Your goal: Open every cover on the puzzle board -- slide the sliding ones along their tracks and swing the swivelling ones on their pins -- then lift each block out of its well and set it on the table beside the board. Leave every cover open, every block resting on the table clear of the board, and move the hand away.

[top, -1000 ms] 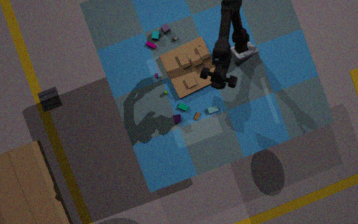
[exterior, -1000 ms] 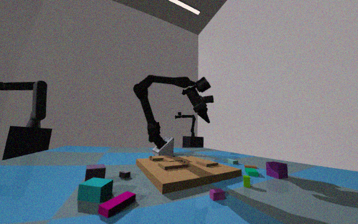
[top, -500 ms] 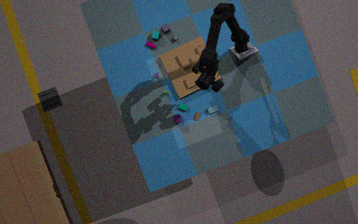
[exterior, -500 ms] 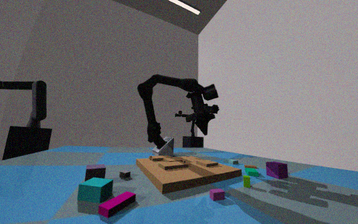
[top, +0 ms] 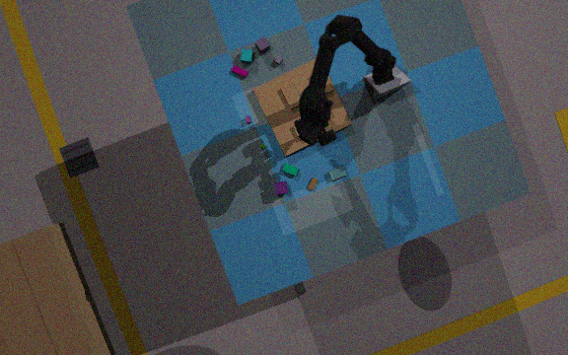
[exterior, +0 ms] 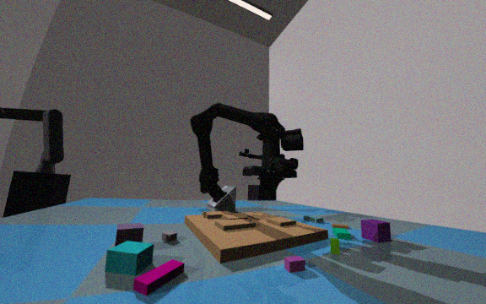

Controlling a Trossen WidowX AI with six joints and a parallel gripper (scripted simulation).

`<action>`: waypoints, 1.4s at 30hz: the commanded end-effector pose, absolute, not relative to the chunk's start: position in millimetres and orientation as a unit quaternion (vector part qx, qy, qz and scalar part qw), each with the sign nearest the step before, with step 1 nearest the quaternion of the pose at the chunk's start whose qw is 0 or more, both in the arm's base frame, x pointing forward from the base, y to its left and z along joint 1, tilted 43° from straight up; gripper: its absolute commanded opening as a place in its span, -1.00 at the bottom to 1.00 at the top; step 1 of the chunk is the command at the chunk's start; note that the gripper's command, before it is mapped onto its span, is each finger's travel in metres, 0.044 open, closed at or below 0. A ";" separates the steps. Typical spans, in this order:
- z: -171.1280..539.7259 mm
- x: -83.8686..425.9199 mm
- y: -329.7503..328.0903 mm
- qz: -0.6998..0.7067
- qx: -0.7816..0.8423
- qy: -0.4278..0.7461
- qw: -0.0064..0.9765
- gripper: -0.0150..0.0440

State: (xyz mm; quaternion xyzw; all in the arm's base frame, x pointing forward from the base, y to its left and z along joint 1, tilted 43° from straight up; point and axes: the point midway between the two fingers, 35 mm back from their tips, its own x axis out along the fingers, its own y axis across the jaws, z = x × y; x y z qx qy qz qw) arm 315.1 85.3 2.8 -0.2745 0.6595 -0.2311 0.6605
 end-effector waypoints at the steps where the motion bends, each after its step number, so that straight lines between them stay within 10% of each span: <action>1: 1.6 315.7 83.8 -0.238 -0.275 0.658 0.659 -0.49; 42: -9.1 317.1 74.2 -0.238 -0.275 0.658 0.659 -0.49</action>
